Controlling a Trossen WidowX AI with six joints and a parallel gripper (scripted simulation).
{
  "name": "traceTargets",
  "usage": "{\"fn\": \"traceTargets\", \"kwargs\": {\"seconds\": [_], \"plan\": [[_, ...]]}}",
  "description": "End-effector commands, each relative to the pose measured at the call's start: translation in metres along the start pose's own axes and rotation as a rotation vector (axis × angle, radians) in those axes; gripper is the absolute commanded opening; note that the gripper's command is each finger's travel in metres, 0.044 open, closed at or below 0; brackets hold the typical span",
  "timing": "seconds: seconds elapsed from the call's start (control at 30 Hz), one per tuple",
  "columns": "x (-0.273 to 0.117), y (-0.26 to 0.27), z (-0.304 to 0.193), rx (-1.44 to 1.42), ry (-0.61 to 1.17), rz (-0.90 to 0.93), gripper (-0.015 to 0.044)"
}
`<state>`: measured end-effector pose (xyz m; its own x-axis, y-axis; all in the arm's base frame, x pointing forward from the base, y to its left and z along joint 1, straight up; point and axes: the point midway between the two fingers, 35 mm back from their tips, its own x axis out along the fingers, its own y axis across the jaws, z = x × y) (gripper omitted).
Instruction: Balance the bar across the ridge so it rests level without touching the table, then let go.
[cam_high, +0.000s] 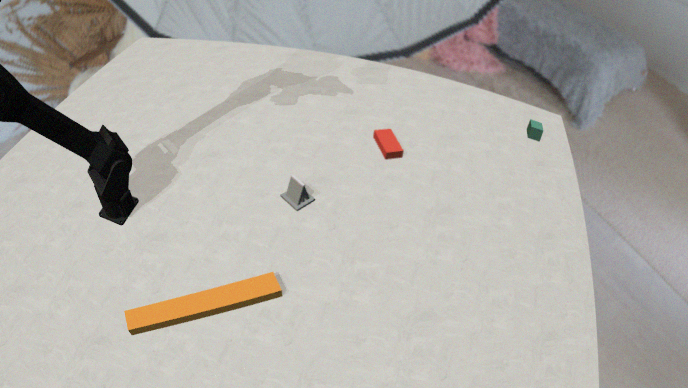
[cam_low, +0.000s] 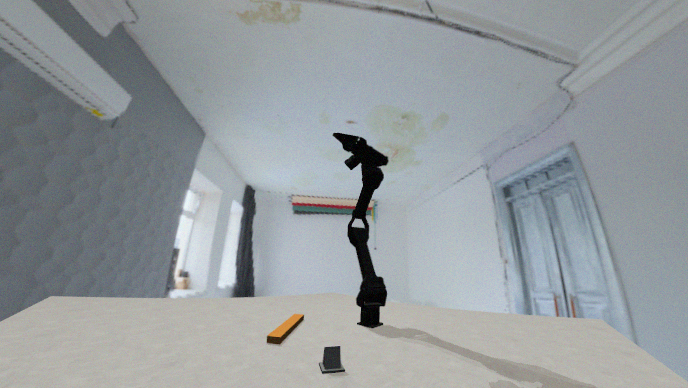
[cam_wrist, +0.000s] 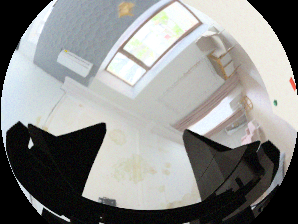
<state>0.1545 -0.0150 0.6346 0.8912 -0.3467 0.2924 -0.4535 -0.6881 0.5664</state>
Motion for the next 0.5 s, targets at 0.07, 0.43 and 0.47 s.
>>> {"fn": "traceTargets", "kwargs": {"seconds": [0.07, 0.43, 0.47], "plan": [[0.001, -0.007, -0.004, -0.084, 0.009, 0.007, 0.0321], [0.019, -0.067, -0.021, -0.686, 0.075, 0.029, 0.0315], [0.021, -0.073, -0.022, -0.738, 0.083, 0.028, 0.0315]]}}
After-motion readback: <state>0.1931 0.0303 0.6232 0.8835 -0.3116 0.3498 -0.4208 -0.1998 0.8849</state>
